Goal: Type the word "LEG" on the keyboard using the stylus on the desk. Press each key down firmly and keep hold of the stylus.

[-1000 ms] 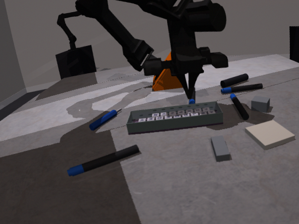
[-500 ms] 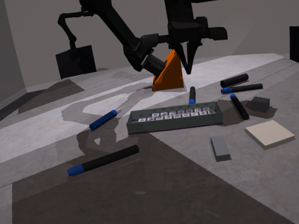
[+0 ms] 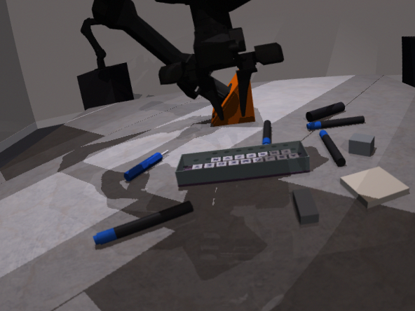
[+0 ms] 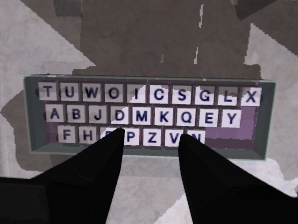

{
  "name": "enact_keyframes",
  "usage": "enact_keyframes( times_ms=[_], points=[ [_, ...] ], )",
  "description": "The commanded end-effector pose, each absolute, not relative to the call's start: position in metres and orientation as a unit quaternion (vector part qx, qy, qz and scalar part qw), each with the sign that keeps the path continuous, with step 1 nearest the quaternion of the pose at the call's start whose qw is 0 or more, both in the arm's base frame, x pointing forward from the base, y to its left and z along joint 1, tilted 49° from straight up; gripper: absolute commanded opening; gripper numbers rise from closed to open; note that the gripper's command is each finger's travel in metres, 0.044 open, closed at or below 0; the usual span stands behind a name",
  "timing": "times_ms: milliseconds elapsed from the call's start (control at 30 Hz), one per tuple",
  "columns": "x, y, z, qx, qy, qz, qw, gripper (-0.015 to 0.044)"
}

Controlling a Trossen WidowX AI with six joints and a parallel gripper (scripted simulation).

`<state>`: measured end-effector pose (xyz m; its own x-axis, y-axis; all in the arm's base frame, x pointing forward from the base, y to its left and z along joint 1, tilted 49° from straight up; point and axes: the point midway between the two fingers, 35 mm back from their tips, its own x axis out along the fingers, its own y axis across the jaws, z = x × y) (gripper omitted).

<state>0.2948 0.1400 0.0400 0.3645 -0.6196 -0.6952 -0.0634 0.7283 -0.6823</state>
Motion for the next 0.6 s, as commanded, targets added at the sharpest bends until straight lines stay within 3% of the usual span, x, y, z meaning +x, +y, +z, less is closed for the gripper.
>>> enact_keyframes(
  times_ms=[0,367,567],
  points=[
    [0.31,0.11,0.069,-0.302,0.484,-0.189,0.799,0.015],
    [0.305,0.001,0.151,-0.266,0.321,-0.294,0.86,0.015],
    [0.297,-0.007,0.156,-0.264,0.314,-0.302,0.861,0.015]
  ],
)
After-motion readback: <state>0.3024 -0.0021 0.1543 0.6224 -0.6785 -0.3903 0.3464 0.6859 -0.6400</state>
